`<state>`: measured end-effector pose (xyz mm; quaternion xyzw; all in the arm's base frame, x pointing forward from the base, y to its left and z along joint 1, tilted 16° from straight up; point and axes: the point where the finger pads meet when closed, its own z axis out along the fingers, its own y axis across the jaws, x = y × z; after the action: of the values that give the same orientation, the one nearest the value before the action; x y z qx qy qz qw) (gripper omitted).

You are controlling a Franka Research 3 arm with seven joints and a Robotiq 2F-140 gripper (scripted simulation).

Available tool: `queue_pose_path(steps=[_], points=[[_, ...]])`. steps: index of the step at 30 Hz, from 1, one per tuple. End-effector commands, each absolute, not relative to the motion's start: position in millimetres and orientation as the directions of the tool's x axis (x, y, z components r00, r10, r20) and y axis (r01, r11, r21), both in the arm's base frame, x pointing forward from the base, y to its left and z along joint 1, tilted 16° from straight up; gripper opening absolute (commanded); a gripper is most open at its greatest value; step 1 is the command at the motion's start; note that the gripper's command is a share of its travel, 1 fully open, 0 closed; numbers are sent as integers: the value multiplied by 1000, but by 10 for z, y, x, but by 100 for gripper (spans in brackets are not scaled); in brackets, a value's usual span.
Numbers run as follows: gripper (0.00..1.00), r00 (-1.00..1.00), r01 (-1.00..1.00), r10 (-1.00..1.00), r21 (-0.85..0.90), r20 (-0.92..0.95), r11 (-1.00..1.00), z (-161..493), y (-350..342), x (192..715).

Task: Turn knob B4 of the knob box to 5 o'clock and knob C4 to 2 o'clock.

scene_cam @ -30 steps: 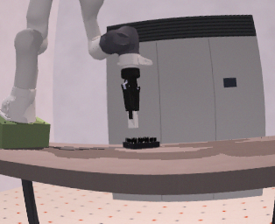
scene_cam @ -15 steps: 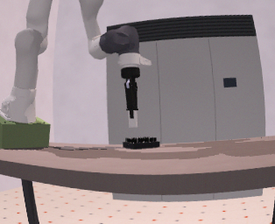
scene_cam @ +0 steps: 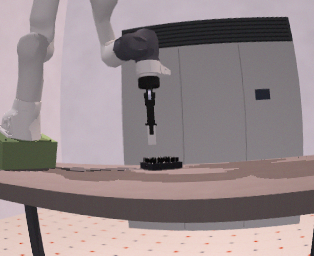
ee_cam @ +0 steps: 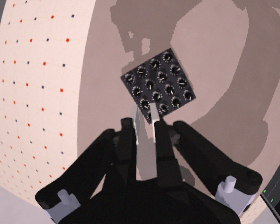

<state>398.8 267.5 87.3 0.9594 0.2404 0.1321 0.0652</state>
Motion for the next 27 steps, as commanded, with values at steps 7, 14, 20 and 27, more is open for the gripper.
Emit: queue_pose_path(steps=[7,14,20,27], points=[[12,725,636,670,217,158,-740,888,2664,3977],[12,657,706,741,232,136,-669,899,2665,3973],[12,593,761,797,243,115,-602,908,2666,3970],[12,576,774,810,245,110,-583,910,2666,3969]])
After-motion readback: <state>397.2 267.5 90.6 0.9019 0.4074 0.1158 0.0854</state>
